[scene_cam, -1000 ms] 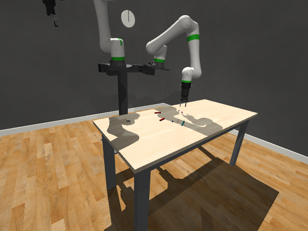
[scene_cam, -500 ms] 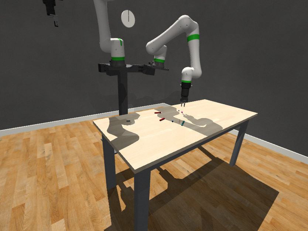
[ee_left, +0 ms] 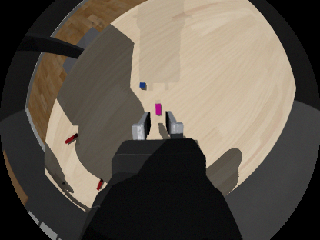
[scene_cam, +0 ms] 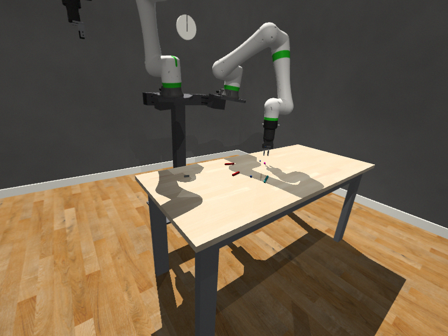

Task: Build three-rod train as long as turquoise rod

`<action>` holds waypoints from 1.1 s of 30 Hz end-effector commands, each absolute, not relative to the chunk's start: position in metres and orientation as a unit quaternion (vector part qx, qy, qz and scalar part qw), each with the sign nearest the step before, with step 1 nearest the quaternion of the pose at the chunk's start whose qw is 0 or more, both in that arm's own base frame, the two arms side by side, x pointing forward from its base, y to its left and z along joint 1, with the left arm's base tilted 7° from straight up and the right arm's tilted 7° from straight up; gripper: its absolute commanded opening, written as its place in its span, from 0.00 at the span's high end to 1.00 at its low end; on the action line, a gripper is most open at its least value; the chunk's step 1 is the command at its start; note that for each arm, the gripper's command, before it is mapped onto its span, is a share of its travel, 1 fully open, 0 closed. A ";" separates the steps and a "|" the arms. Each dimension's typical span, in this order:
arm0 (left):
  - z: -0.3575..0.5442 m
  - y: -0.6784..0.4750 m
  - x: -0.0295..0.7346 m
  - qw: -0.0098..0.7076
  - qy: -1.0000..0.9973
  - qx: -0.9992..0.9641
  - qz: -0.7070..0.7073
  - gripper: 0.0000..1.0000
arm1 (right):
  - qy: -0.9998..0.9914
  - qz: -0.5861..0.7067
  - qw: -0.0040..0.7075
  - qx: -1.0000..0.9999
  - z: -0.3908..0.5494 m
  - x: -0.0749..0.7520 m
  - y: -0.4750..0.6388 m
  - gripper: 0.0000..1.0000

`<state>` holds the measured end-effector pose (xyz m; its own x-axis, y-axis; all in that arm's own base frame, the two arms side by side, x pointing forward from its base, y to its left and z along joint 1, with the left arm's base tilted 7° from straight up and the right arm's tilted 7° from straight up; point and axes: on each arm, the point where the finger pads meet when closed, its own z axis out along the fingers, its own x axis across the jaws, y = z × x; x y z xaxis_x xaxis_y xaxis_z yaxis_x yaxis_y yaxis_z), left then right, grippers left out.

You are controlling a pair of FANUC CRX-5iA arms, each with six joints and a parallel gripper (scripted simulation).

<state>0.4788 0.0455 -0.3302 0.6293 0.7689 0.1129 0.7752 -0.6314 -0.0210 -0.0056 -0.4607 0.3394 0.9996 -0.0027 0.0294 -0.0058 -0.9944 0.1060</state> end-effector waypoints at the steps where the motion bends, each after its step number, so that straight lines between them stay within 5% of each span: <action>1: -0.331 0.046 0.480 0.034 -0.429 -0.902 -0.047 0.46 | -0.002 0.014 0.054 0.998 0.340 -0.006 -0.461 0.00; 33: -0.371 0.050 0.481 0.034 -0.429 -0.902 -0.047 0.46 | -0.002 0.014 0.054 0.998 0.340 -0.006 -0.461 0.00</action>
<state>0.4803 0.0502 -0.3697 0.6280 0.7699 0.1133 0.7763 -0.6300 -0.0212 -0.0056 -0.4607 0.3394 0.9996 -0.0027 0.0294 -0.0058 -0.9944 0.1060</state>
